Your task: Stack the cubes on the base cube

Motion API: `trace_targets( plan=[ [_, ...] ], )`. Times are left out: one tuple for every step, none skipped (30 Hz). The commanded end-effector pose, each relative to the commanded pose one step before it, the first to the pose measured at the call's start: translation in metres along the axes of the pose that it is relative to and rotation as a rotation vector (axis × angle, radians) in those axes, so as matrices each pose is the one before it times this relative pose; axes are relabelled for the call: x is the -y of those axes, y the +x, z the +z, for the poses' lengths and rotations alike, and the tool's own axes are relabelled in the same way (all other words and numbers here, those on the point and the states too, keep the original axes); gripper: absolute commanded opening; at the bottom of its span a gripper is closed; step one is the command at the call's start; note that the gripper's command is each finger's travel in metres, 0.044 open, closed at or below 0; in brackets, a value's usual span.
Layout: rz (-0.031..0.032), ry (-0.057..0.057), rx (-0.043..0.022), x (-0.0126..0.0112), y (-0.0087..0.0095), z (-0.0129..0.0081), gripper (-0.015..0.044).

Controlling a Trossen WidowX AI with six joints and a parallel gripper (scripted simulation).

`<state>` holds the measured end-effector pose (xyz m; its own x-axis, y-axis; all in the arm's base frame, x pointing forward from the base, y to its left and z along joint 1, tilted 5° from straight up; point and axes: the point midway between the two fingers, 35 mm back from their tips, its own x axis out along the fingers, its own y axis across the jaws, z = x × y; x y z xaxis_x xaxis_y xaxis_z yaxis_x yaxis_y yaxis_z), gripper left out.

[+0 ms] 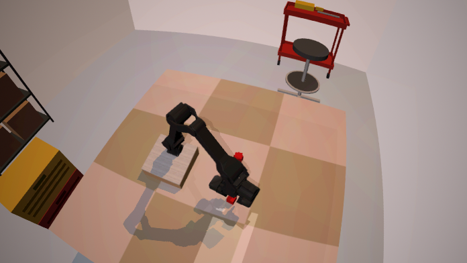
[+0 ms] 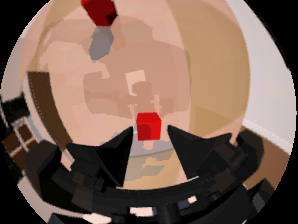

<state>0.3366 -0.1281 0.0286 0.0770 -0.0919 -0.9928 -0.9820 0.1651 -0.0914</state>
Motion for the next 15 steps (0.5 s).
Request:
trace_targets(
  plan=[
    [0.00908,-0.004,0.0048,-0.00311,0.00652,0.001,0.0265],
    [0.0,0.0,0.0,-0.00002,0.00027,0.0,0.0265],
    [0.0,0.0,0.0,0.0,0.0,0.0,0.0239],
    [0.0,0.0,0.0,0.0,0.0,0.0,0.0212],
    [0.0,0.0,0.0,0.0,0.0,0.0,0.0186],
    [0.0,0.0,0.0,0.0,0.0,0.0,0.016],
    [0.0,0.0,0.0,0.0,0.0,0.0,0.0134],
    [0.0,0.0,0.0,0.0,0.0,0.0,0.0107],
    [0.0,0.0,0.0,0.0,0.0,0.0,0.0105],
    [0.0,0.0,0.0,0.0,0.0,0.0,0.0105],
    [0.0,0.0,0.0,0.0,0.0,0.0,0.0105],
    [-0.00001,0.0,0.0,0.00011,-0.00049,-0.00001,0.0105],
    [-0.00003,0.0,0.0,0.00031,-0.00147,-0.00004,0.0105],
    [-0.00005,0.0,0.0,0.0005,-0.00245,-0.00007,0.0105],
    [-0.00006,0.0,0.00001,0.00058,-0.003,-0.00008,0.0105]
  ],
)
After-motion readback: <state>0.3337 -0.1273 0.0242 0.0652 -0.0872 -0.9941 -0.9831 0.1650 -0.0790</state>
